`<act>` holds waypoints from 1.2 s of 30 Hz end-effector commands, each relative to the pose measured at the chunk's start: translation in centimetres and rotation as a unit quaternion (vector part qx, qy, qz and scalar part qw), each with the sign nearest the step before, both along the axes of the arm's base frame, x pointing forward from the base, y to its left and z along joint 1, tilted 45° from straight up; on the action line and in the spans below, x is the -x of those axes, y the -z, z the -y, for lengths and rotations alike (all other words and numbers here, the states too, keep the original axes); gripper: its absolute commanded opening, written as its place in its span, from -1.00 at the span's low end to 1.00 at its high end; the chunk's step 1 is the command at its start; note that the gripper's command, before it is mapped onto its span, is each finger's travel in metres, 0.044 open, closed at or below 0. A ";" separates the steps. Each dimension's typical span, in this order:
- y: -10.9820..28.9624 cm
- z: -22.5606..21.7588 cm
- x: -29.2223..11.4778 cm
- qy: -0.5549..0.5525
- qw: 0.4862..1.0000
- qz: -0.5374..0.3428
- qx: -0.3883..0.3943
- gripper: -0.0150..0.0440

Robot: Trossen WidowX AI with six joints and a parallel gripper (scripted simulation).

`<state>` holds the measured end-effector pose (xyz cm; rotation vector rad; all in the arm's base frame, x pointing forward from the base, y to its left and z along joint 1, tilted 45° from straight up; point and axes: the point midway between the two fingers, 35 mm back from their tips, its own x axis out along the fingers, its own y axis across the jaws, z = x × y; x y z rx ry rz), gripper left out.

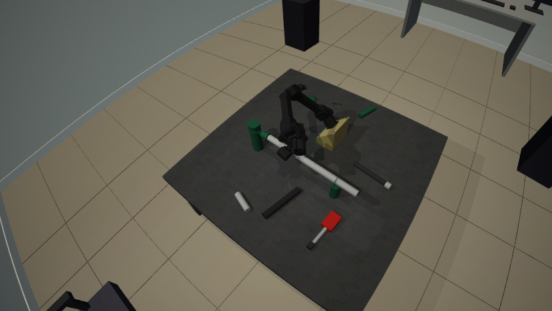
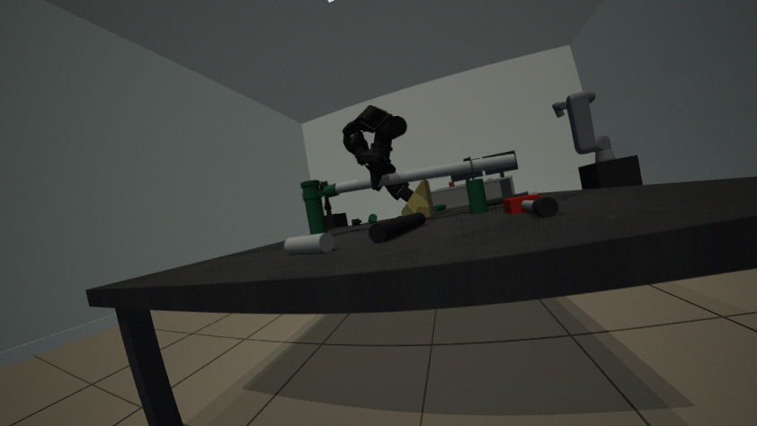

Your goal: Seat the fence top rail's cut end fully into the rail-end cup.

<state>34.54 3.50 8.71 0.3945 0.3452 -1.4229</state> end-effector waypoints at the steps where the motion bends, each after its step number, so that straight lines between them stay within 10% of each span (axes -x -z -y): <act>1: -0.4 0.1 0.0 -0.001 1.000 0.001 -0.001 -0.49; 36: -0.5 0.4 0.0 -0.001 1.000 0.000 0.001 -0.49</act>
